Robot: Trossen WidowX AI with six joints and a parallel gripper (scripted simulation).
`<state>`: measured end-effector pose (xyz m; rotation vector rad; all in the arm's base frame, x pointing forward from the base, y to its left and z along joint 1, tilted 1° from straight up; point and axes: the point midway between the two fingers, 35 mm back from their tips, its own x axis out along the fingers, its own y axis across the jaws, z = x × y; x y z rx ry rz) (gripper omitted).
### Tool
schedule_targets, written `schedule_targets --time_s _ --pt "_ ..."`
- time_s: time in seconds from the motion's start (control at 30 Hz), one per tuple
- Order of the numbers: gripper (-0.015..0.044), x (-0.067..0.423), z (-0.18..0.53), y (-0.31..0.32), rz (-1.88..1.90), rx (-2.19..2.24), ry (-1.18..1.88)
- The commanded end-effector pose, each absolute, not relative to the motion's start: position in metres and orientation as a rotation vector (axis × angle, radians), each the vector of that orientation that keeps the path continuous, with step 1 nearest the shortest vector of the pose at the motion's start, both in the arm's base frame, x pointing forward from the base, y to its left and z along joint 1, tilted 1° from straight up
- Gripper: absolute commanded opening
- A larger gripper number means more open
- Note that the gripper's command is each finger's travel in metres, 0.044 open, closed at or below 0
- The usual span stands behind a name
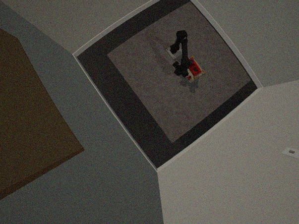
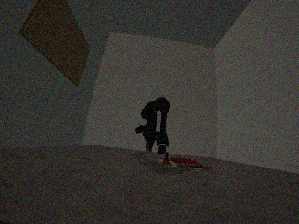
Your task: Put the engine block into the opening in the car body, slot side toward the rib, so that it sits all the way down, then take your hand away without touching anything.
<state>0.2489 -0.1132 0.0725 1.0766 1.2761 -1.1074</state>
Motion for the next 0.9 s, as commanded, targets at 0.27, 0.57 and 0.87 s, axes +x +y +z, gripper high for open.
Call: schedule_targets --time_s 0.27,0.57,0.87 --pt "0.0 0.25 0.113 -0.113 -1.1 1.079 1.261" --pt "0.0 0.246 0.141 -0.11 -1.1 1.079 1.262" --pt "0.0 0.242 0.157 -0.108 -1.1 1.079 1.262"
